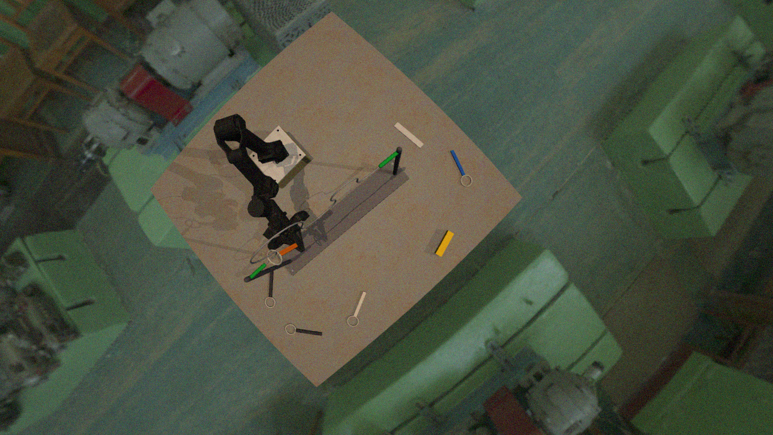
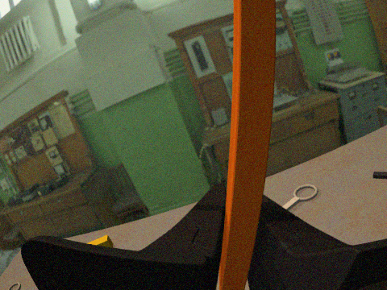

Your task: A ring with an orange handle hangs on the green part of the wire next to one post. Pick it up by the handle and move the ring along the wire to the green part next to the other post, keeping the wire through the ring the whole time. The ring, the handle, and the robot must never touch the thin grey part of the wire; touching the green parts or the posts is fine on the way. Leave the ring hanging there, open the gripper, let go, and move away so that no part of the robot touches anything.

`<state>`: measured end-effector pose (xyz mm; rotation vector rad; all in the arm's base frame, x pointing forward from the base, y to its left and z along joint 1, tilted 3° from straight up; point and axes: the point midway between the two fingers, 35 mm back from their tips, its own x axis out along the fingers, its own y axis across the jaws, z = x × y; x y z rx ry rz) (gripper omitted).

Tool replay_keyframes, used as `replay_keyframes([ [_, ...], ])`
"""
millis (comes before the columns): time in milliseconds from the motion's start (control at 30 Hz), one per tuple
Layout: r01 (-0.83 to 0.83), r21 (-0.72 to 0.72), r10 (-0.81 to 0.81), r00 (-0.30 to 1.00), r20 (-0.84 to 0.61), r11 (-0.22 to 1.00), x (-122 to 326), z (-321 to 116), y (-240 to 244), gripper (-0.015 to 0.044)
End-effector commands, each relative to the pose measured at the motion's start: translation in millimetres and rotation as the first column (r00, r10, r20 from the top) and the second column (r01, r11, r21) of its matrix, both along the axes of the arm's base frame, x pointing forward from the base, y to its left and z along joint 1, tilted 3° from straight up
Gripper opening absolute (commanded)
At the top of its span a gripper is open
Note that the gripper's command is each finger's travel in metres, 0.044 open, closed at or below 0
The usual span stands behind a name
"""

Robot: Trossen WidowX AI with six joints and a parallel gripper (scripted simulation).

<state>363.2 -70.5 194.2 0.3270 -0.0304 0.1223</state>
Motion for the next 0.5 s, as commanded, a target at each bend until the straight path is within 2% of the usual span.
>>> replay_keyframes([
  [0,-0.003,0.085,0.004,1.0,-0.002,0.996,-4,7,14,-0.015],
  [467,-0.043,0.296,0.076,0.992,-0.101,0.954,-20,26,44,-0.015],
])
